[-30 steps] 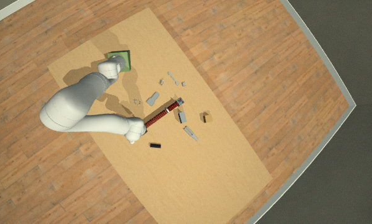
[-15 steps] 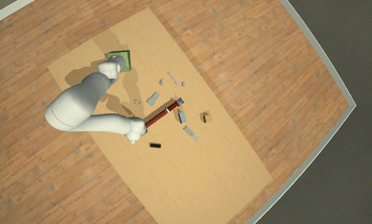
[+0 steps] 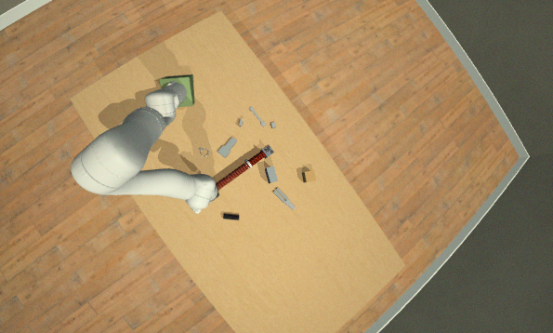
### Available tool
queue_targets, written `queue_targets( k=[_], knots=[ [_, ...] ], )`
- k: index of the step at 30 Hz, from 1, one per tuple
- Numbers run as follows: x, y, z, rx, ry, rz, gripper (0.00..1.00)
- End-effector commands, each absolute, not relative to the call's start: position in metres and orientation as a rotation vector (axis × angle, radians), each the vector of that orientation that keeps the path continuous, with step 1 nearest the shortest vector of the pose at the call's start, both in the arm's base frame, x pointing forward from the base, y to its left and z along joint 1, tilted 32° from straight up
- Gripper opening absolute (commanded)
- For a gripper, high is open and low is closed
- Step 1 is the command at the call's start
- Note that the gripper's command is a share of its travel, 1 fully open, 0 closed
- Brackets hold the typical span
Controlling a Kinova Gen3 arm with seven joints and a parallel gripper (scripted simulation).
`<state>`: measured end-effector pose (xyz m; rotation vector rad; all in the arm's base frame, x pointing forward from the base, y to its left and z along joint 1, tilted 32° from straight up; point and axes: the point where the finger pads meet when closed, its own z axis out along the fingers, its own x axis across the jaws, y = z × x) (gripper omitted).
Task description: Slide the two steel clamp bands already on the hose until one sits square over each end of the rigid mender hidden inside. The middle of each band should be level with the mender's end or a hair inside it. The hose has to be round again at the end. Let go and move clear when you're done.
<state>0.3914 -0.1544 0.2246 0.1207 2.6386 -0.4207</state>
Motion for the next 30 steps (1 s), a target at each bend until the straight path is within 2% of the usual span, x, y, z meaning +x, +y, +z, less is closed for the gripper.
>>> queue_targets(
  k=[1, 16, 17, 30],
  knots=[
    [0.3913, -0.1550, 0.2232, 0.122, 2.639, -0.416, 1.00],
    [0.3913, -0.1550, 0.2232, 0.122, 2.639, -0.416, 1.00],
    [0.3913, -0.1550, 0.2232, 0.122, 2.639, -0.416, 0.75],
    [0.3922, -0.1550, 0.2239, 0.122, 2.637, -0.416, 0.75]
  ],
)
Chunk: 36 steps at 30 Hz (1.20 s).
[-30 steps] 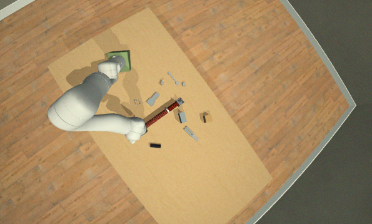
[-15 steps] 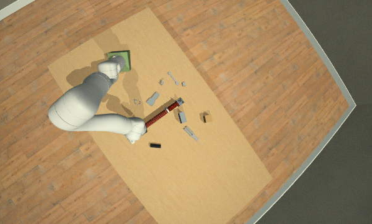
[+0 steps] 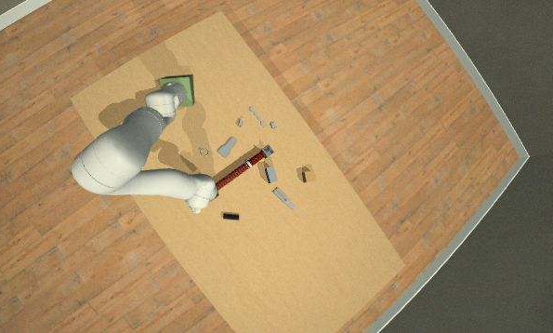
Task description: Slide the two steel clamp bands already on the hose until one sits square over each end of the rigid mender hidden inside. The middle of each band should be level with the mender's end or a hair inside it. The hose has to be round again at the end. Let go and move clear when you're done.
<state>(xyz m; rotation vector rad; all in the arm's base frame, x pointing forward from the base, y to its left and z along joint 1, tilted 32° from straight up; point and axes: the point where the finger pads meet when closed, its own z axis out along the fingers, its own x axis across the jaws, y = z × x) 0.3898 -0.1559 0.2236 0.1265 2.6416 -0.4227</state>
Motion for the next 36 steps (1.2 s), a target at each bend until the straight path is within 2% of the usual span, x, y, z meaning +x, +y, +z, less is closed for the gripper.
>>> queue_targets(
  k=[1, 36],
  knots=[
    [0.3922, -0.1550, 0.2239, 0.122, 2.637, -0.416, 0.75],
    [0.3908, -0.1548, 0.2237, 0.122, 2.638, -0.416, 0.75]
  ],
)
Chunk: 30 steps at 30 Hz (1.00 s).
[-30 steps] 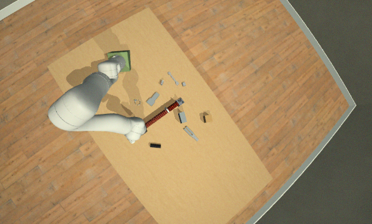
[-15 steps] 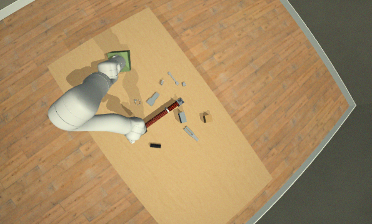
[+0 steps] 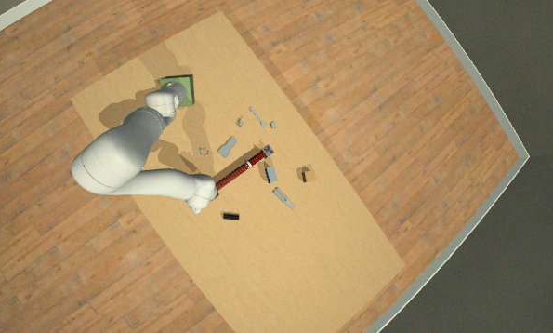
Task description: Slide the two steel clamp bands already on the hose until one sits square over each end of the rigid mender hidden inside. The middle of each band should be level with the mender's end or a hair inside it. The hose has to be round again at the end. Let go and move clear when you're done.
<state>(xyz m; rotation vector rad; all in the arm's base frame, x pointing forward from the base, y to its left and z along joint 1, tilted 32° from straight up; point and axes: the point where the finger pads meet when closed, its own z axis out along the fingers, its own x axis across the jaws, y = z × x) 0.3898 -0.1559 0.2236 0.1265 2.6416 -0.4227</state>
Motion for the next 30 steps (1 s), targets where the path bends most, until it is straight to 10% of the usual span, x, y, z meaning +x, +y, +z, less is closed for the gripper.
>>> queue_targets(
  k=[1, 30],
  knots=[
    [0.3908, -0.1548, 0.2237, 0.122, 2.638, -0.416, 0.75],
    [0.3915, -0.1491, 0.2220, 0.121, 2.639, -0.417, 0.75]
  ],
)
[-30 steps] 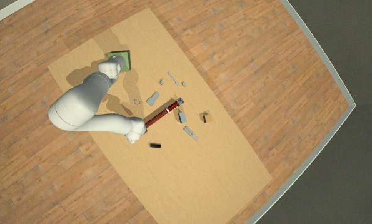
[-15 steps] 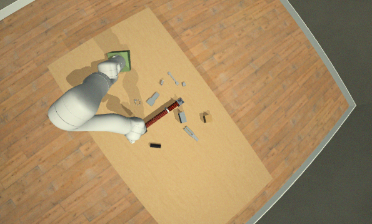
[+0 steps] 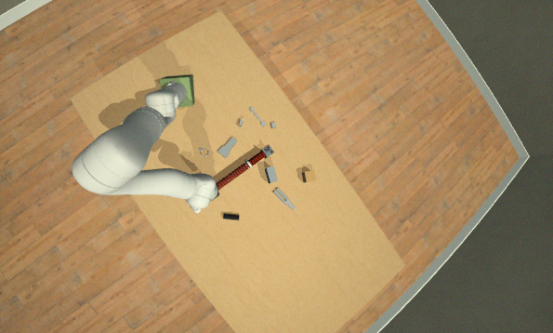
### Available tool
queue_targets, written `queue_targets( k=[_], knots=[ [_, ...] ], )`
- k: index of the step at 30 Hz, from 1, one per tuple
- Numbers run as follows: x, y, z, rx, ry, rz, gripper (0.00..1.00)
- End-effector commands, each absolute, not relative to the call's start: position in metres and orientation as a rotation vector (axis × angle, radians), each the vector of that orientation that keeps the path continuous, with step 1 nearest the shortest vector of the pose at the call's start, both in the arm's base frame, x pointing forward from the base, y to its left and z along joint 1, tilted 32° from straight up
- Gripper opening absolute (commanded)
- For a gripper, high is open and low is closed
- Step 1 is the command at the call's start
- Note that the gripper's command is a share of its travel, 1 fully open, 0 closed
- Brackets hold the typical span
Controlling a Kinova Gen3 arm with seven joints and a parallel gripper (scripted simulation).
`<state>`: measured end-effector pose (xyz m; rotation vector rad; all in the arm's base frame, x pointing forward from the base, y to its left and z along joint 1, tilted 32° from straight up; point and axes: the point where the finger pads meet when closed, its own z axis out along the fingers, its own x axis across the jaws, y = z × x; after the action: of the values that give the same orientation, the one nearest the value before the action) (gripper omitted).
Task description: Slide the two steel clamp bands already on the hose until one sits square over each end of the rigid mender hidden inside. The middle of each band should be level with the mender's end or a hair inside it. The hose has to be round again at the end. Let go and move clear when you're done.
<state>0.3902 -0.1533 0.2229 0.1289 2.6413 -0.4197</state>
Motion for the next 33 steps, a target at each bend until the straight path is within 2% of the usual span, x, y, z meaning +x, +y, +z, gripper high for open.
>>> queue_targets(
  k=[1, 33],
  knots=[
    [0.392, -0.149, 0.222, 0.121, 2.639, -0.417, 0.75],
    [0.397, -0.116, 0.213, 0.121, 2.637, -0.418, 0.75]
  ],
)
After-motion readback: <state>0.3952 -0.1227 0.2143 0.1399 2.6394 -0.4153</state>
